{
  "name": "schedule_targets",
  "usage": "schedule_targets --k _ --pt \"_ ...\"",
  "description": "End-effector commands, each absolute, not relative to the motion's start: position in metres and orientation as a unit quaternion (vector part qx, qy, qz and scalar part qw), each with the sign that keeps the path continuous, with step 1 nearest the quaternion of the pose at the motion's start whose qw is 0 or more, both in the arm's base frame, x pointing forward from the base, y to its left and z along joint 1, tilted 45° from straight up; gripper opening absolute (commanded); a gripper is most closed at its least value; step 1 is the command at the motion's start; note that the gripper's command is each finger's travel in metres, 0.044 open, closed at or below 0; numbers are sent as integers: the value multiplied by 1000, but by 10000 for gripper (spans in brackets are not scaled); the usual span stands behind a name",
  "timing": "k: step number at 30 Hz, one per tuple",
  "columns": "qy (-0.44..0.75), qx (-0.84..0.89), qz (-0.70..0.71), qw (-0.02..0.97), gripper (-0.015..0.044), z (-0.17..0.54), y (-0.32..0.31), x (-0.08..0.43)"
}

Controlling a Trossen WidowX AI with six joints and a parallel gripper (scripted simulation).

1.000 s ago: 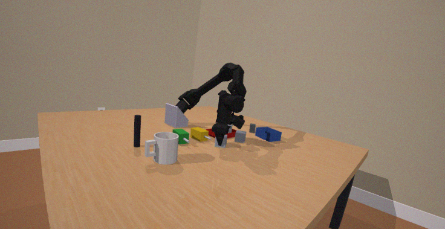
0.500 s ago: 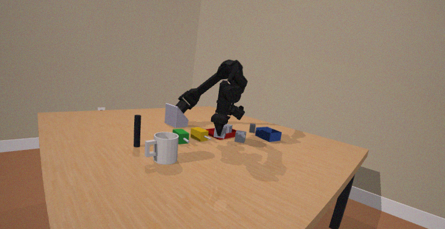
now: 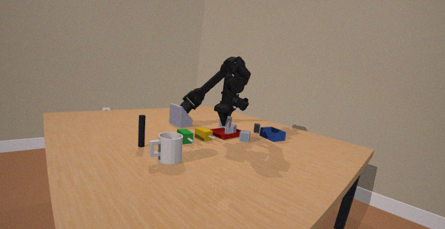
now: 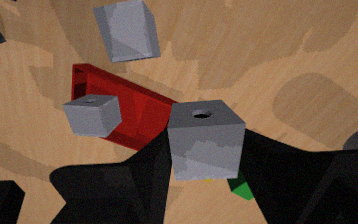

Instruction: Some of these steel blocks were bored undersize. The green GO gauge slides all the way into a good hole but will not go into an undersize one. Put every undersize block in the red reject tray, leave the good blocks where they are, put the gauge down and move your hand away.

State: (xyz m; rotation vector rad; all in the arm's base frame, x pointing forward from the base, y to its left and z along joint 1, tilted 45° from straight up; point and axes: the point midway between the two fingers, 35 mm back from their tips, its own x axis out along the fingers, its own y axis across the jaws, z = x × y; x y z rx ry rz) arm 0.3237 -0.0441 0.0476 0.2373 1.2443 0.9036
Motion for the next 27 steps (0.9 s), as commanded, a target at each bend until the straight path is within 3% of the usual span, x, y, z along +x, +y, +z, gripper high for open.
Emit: schedule_targets --k 1,7,27 --pt "574 143 372 716 0 73 -30 299" --pt "597 190 335 704 0 87 -5 261" --pt "597 191 333 704 0 69 13 263"
